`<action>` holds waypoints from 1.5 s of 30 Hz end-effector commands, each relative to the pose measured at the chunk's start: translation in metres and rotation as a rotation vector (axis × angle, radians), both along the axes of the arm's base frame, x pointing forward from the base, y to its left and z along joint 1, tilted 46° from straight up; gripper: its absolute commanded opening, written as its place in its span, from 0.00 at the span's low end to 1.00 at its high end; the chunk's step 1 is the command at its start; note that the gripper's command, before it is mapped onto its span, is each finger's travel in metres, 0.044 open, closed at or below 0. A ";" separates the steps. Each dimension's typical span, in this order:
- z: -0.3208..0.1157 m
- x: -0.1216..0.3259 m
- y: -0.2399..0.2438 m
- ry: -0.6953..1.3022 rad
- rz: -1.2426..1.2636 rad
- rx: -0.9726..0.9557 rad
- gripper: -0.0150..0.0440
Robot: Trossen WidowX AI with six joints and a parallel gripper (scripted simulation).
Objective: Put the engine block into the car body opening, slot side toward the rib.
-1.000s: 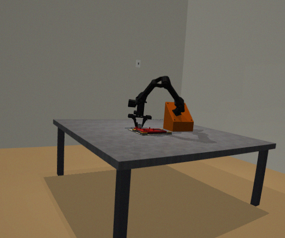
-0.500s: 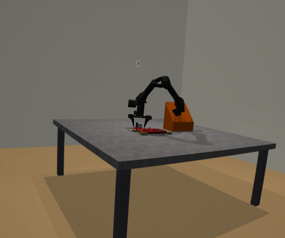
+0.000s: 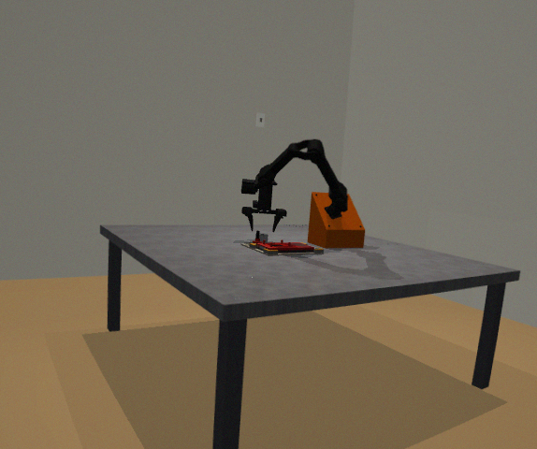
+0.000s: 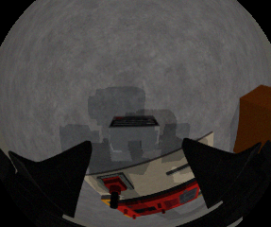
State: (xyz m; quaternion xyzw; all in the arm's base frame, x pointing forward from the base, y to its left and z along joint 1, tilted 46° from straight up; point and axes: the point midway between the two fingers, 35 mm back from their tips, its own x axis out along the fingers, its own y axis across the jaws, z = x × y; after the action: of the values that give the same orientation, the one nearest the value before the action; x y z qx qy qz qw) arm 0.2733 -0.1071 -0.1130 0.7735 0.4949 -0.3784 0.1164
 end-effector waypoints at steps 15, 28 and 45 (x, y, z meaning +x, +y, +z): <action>0.004 -0.001 -0.005 -0.003 -0.001 -0.003 1.00; 0.004 0.001 -0.005 -0.007 0.006 -0.008 1.00; -0.013 0.007 0.011 -0.007 0.006 -0.007 1.00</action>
State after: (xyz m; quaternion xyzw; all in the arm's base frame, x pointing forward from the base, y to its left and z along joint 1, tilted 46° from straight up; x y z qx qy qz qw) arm 0.2811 -0.1007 -0.1222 0.7724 0.4952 -0.3771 0.1262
